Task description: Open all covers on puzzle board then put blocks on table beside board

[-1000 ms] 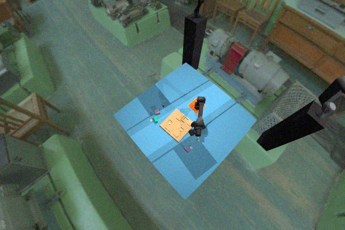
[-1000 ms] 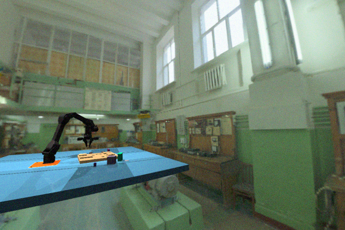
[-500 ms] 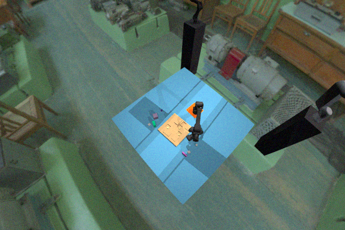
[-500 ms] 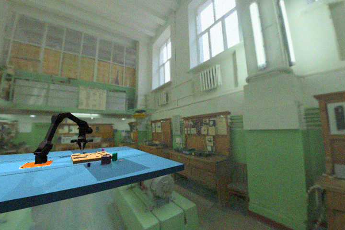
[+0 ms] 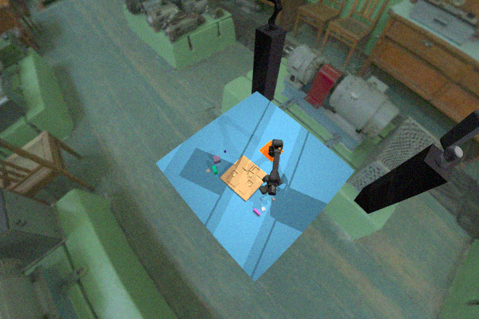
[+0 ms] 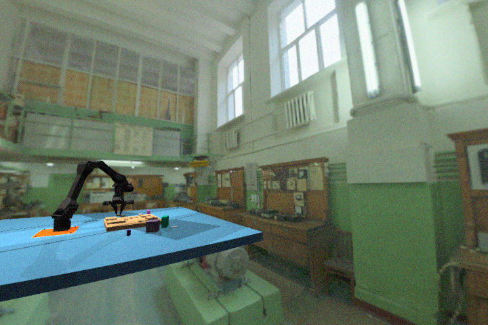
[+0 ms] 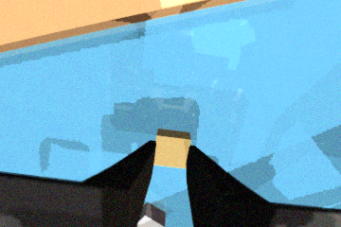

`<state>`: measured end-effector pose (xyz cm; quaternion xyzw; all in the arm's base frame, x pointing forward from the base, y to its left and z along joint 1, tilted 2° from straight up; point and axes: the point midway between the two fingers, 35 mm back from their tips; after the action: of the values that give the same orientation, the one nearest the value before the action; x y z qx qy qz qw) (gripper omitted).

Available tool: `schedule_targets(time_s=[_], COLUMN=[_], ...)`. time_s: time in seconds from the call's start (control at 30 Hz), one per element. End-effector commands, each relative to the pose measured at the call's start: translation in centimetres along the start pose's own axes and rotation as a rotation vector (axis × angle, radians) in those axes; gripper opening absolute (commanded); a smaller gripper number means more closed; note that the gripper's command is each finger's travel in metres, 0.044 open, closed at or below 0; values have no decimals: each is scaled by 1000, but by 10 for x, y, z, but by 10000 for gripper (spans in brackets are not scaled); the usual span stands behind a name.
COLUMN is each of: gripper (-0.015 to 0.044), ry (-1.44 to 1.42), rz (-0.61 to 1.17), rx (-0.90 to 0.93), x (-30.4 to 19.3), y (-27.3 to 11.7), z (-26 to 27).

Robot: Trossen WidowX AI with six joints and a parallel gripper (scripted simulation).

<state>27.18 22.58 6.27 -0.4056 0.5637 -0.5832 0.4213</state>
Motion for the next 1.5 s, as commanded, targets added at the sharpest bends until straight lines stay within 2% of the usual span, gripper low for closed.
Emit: schedule_targets(time_s=[0.0,0.47,0.93,1.47], gripper=[80,80,440,440], ry=[-2,-2,2,-1], rz=[-4,-4,-2,-3], rx=[-6,-6,-2,-5], x=[2,5,3,2], y=[8,26,21,-29], z=[-2,-3,-2,-1])
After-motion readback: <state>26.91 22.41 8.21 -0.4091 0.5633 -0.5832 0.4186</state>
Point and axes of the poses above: the point midway between the two fingers, 35 mm back from their tips, its own y axis out along the fingers, its own z axis across the jaws, x = y × z, and after that the axes turned 6 degrees about y, right-handed
